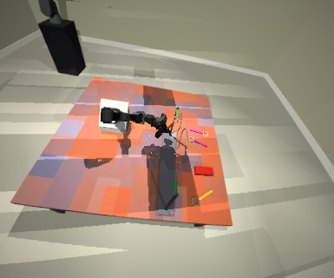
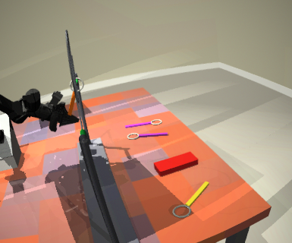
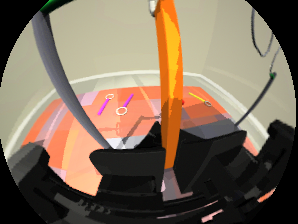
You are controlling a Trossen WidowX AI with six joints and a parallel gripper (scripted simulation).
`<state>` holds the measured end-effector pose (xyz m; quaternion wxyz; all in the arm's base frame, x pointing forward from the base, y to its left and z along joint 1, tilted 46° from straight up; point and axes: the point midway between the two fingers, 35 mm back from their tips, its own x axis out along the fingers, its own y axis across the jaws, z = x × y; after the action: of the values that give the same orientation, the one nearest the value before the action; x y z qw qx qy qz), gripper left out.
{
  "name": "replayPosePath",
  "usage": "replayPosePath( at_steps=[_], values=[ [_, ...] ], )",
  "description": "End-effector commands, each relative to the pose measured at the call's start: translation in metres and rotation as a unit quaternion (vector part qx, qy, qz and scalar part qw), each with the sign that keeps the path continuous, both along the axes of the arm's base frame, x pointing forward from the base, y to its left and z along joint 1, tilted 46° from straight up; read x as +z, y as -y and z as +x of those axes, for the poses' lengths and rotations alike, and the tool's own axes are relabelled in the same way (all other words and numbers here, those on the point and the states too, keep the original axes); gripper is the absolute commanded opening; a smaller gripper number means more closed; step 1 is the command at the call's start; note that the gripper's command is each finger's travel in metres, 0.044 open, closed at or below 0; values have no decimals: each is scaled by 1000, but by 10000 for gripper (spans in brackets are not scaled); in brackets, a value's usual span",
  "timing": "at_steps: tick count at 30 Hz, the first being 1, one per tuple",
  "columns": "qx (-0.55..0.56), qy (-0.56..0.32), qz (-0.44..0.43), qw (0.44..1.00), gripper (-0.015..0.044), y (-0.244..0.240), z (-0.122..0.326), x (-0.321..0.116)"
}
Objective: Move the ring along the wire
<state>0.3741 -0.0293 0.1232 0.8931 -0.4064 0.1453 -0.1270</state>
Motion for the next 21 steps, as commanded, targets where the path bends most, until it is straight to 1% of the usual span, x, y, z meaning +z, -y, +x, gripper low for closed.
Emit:
replayPosePath(
  at_steps=[1, 21],
  values=[
    [0, 2, 10, 1000, -150, -5, 0, -4],
    [1, 2, 17, 1000, -150, -20, 0, -20]
  ],
)
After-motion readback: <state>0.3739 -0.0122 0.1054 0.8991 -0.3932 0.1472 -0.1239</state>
